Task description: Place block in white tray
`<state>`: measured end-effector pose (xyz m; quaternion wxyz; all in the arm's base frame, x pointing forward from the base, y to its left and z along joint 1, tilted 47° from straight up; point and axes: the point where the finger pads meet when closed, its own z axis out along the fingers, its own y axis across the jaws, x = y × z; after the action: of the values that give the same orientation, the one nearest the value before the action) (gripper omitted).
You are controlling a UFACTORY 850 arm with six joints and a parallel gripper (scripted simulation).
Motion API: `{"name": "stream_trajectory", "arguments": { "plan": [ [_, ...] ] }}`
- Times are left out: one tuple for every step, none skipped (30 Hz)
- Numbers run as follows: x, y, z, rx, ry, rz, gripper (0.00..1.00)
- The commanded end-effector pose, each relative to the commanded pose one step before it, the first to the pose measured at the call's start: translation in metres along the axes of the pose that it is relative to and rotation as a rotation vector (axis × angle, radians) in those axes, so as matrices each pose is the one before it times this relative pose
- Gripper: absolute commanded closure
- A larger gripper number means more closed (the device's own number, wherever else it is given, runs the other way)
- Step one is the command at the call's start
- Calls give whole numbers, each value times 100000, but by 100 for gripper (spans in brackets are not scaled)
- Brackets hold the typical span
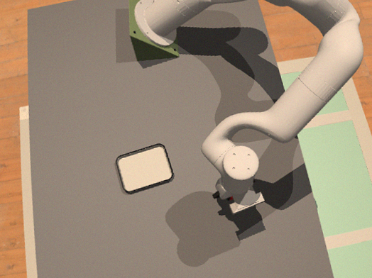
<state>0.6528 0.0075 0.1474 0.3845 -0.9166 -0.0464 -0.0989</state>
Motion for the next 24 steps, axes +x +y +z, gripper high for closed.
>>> {"name": "stream_trajectory", "arguments": {
  "plan": [
    [68, 7, -108, -64, 154, -61, 100],
    [0, 0, 0, 0, 0, 0, 100],
    [0, 0, 0, 0, 0, 0, 100],
    [0, 0, 0, 0, 0, 0, 100],
    [0, 0, 0, 0, 0, 0, 100],
    [0, 0, 0, 0, 0, 0, 100],
    [0, 0, 0, 0, 0, 0, 100],
    [0, 0, 0, 0, 0, 0, 100],
    [0, 0, 0, 0, 0, 0, 100],
    [0, 0, 0, 0, 0, 0, 100],
    [-107, 123, -1, 0, -2, 1, 100],
    [-636, 716, -3, 4, -8, 5, 100],
    [-1425, 1511, -1, 41, -13, 9, 100],
    [-2211, 2385, 0, 42, -7, 5, 100],
    [-899, 1015, 2, 39, 7, -11, 100],
    [-689, 785, -1, 23, 11, -12, 100],
    [-1008, 1095, 14, 12, 14, -11, 100],
    [-1141, 1189, 39, 18, 19, -14, 100],
    [0, 0, 0, 0, 0, 0, 100],
    [0, 0, 0, 0, 0, 0, 100],
    [-3051, 3222, 68, -42, 1, 5, 100],
    [-687, 665, 34, 29, 15, -12, 100],
    [-477, 495, 6, 8, 4, -3, 100],
    [-617, 715, -26, 0, 0, 0, 100]
  ]
}}
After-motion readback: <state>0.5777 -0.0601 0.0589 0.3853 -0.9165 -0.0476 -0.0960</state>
